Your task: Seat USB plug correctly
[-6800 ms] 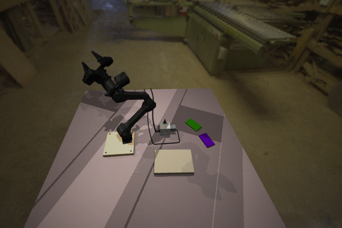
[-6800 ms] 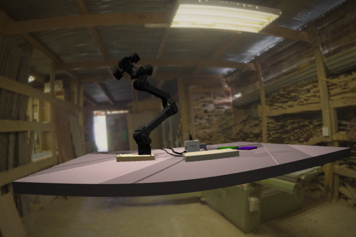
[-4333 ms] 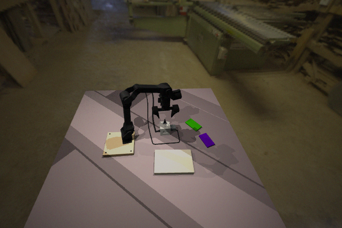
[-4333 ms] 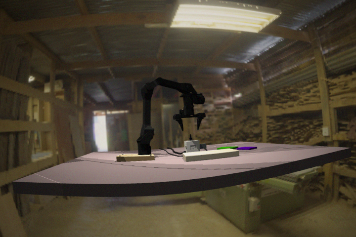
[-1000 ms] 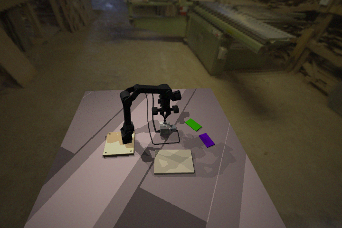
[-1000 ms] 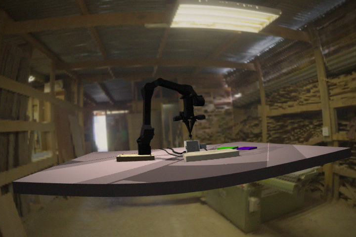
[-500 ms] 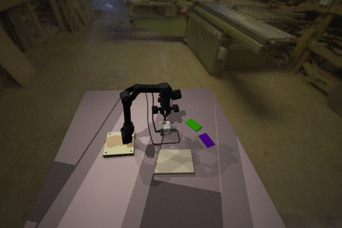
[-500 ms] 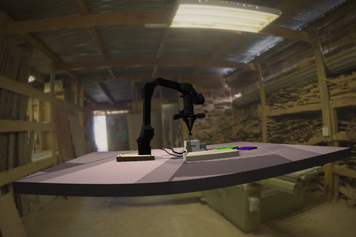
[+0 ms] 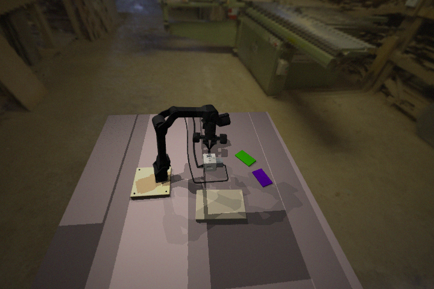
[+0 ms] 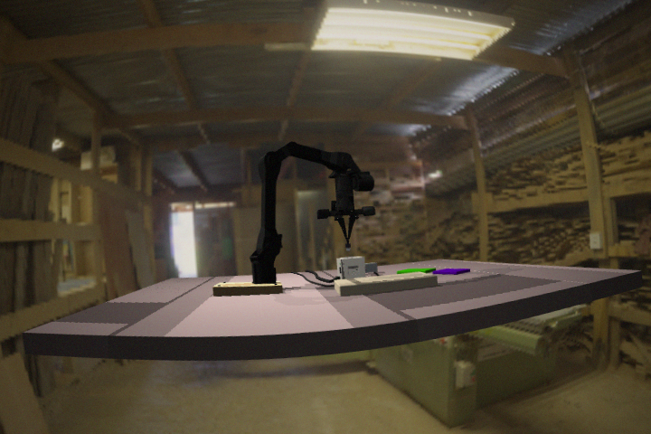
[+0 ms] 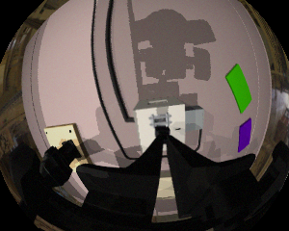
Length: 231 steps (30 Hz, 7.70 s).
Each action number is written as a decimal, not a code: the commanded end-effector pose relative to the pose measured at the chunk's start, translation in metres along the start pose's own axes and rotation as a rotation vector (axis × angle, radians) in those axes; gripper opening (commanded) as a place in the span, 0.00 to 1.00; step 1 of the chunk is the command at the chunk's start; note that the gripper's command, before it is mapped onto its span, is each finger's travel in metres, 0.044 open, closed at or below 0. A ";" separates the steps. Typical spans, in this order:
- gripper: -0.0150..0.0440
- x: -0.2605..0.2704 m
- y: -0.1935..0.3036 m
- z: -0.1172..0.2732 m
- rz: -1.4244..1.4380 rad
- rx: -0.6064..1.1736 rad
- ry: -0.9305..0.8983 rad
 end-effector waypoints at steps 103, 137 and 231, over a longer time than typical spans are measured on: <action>0.25 0.000 0.000 0.000 -2.777 0.001 0.001; 0.25 0.000 0.000 -0.002 -2.950 -0.002 0.006; 0.25 -0.001 0.002 -0.013 -3.000 -0.013 0.040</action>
Point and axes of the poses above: the point midway between the two fingers, 35 mm back from their tips, its own z axis back along the fingers, its own x axis across the jaws, y = z × x, the point moved 9 cm from there along z, back along the fingers, and after that the axes turned 13 degrees about -z, right-handed, at the moved point
